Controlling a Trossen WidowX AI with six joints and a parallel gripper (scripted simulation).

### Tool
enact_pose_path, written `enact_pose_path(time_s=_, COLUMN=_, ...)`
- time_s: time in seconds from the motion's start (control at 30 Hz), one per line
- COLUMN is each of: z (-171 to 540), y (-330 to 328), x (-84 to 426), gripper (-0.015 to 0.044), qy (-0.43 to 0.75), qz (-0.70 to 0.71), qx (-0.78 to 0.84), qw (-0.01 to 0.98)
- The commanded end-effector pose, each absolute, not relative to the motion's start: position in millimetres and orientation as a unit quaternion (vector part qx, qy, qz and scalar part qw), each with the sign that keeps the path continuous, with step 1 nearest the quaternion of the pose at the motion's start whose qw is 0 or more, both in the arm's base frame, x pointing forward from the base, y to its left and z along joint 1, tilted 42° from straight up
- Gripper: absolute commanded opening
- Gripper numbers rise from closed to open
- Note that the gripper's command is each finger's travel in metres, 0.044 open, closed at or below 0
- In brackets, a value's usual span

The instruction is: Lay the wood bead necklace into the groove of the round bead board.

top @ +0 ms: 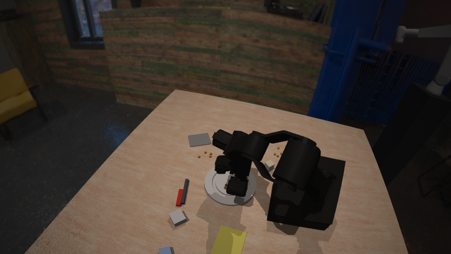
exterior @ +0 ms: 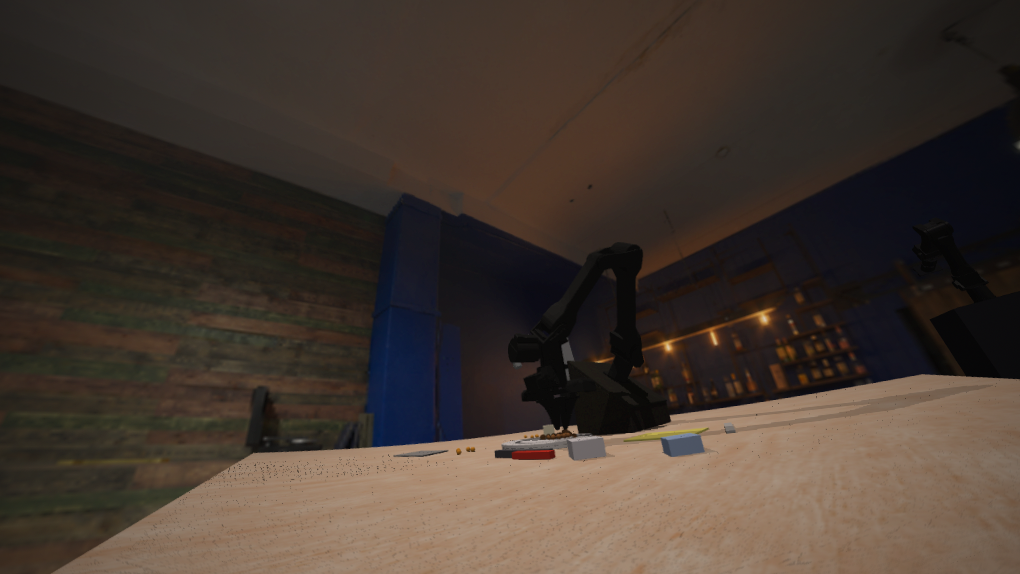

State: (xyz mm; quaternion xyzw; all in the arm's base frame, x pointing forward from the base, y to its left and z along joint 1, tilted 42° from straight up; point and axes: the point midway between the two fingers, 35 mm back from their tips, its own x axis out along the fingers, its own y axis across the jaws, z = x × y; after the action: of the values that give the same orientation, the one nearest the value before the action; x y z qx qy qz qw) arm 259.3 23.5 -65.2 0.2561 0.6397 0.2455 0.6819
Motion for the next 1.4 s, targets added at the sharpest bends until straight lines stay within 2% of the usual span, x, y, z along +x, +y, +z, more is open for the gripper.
enact_pose_path(time_s=0.0, z=-67, y=19, x=259, gripper=0.0, qy=0.64, qz=0.246, qx=0.254, qw=0.682)
enact_pose_path(time_s=0.37, z=-90, y=-7, x=257, gripper=0.0, qy=0.64, qz=0.245, qx=0.253, qw=0.683)
enact_pose_path(time_s=1.0, z=-99, y=1, x=257, gripper=0.0, qy=0.64, qz=0.246, qx=0.253, qw=0.683)
enact_pose_path(time_s=1.37, z=-97, y=-2, x=258, gripper=0.0289, qy=0.638, qz=0.246, qx=0.251, qw=0.685)
